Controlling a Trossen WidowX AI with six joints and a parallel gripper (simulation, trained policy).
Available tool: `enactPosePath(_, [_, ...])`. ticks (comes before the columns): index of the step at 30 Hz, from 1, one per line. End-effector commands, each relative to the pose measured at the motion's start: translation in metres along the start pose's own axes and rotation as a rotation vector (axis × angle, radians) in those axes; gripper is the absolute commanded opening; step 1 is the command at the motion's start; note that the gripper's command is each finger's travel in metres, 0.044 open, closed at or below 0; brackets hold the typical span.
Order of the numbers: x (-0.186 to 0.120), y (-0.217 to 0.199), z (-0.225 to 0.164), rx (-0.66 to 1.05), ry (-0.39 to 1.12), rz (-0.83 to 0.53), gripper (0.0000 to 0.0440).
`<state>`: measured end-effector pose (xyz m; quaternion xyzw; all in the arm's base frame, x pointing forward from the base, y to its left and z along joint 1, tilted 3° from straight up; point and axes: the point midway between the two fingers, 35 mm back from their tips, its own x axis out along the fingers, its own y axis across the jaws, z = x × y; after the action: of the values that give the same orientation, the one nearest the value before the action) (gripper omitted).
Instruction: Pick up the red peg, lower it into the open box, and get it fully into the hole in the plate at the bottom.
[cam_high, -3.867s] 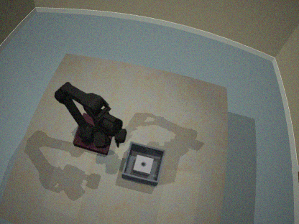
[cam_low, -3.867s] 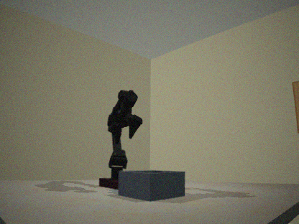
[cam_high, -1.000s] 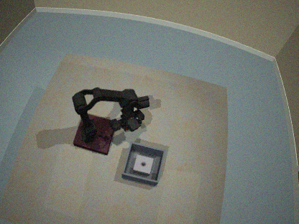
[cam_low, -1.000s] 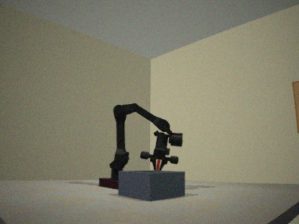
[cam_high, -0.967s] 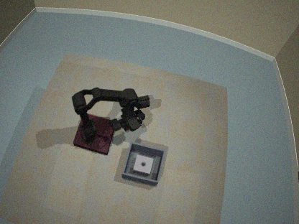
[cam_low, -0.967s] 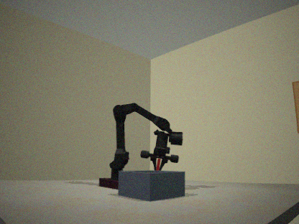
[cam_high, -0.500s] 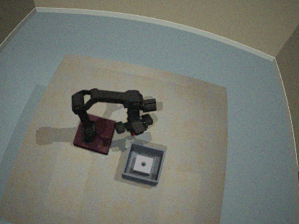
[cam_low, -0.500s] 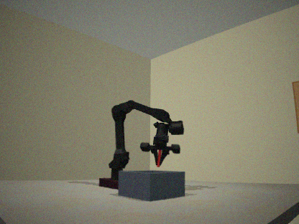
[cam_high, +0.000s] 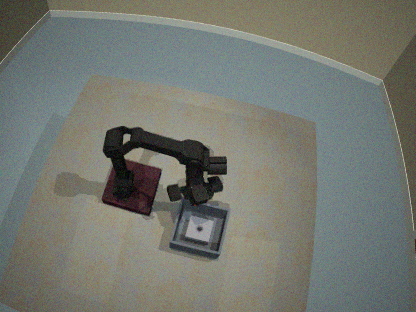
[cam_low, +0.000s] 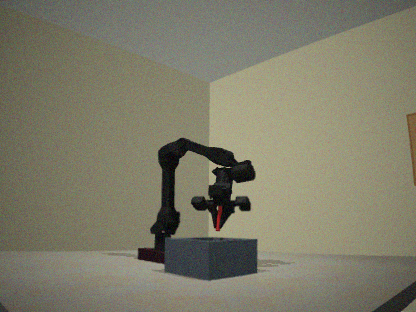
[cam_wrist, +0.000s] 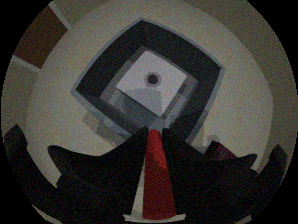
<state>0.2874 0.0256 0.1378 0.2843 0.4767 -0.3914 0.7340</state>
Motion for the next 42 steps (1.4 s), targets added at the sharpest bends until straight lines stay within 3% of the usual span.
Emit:
enactPosePath(1, [0.007,0.004,0.015,0.008,-0.014,0.002,0.0000])
enactPosePath(15, [0.051,0.006,0.055,-0.049,0.014,0.003,0.0002])
enactPosePath(27, [0.084,0.004,0.057,-0.163,0.090,0.014,0.0008])
enactPosePath(34, [0.099,0.003,0.054,-0.200,0.143,0.012,0.0152])
enactPosePath(37, [0.097,0.006,0.061,-0.226,0.143,0.020,0.0157])
enactPosePath(39, [0.096,0.009,0.065,-0.231,0.147,0.024,0.0187])
enactPosePath(42, [0.094,0.014,0.072,-0.235,0.156,0.036,0.0264])
